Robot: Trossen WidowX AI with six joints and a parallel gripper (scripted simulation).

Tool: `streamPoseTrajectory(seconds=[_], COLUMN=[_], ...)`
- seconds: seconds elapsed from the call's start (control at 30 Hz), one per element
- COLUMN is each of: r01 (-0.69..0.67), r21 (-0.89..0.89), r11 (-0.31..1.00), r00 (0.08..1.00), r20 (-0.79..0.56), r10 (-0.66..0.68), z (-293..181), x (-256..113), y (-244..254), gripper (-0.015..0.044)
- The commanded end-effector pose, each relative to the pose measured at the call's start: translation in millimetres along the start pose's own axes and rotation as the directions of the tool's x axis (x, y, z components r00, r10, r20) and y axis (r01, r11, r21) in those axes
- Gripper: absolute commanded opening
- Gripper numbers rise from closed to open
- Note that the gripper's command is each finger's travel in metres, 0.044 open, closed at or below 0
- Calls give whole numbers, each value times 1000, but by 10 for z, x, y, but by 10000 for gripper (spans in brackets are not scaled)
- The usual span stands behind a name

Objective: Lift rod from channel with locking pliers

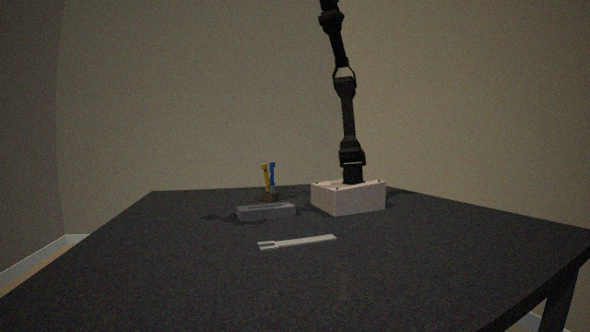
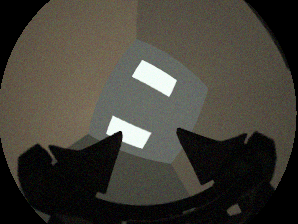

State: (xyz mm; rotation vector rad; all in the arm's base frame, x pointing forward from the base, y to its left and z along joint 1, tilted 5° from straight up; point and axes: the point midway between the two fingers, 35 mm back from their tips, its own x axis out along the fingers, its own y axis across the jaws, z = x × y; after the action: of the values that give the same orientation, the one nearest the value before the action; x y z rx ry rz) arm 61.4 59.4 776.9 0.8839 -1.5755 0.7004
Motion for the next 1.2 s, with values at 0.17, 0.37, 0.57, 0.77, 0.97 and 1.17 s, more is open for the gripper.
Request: streamPoseTrajectory(seconds=[0.17,0.37,0.57,0.77,0.97,1.17], r01=[-4,-28,-61,-98,-136,-167], r21=[-165,-377,-551,-678,-769,-825], r11=[986,926,832,728,624,540], r00=[968,832,622,395,165,-27], r20=[-248,-522,-673,-698,-639,-543], r10=[-38,-187,-400,-597,-751,-839], z=[-498,-948,-1042,-849,-470,-48], x=[-334,-1046,-1953,-2876,-3791,-4558], y=[-266,-832,-1489,-2024,-2399,-2581], gripper=[440,440,440,440,440,440])
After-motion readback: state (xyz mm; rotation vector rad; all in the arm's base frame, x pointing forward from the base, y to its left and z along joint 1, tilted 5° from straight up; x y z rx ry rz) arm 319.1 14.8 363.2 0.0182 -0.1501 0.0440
